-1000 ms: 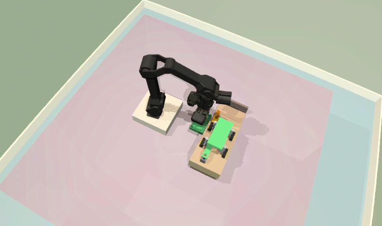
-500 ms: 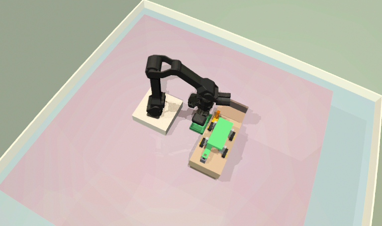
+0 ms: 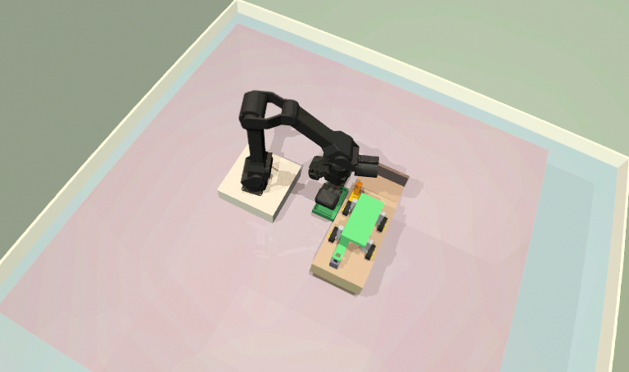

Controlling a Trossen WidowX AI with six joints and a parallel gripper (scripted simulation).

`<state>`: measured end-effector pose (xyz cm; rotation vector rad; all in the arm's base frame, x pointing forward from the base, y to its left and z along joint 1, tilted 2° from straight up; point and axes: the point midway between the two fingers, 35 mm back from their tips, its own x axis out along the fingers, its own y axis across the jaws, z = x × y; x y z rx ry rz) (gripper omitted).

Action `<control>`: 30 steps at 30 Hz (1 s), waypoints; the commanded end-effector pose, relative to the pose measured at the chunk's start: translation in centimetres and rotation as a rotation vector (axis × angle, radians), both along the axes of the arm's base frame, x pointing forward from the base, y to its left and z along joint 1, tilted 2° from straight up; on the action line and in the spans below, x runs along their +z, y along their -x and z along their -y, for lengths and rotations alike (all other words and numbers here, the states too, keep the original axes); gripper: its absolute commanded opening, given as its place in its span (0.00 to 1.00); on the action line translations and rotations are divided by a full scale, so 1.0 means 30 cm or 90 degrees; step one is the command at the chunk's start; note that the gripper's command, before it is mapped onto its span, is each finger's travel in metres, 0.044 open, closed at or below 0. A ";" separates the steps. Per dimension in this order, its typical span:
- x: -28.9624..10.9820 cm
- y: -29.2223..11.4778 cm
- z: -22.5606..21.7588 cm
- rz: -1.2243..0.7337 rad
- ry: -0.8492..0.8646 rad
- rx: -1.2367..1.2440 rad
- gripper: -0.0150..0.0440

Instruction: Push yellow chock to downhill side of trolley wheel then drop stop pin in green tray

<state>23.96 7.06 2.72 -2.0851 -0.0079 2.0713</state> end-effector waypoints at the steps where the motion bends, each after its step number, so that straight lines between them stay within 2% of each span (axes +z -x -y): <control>1: -0.005 0.002 0.009 0.000 -0.002 0.002 0.58; 30: -0.030 0.007 0.068 0.000 -0.001 0.002 0.58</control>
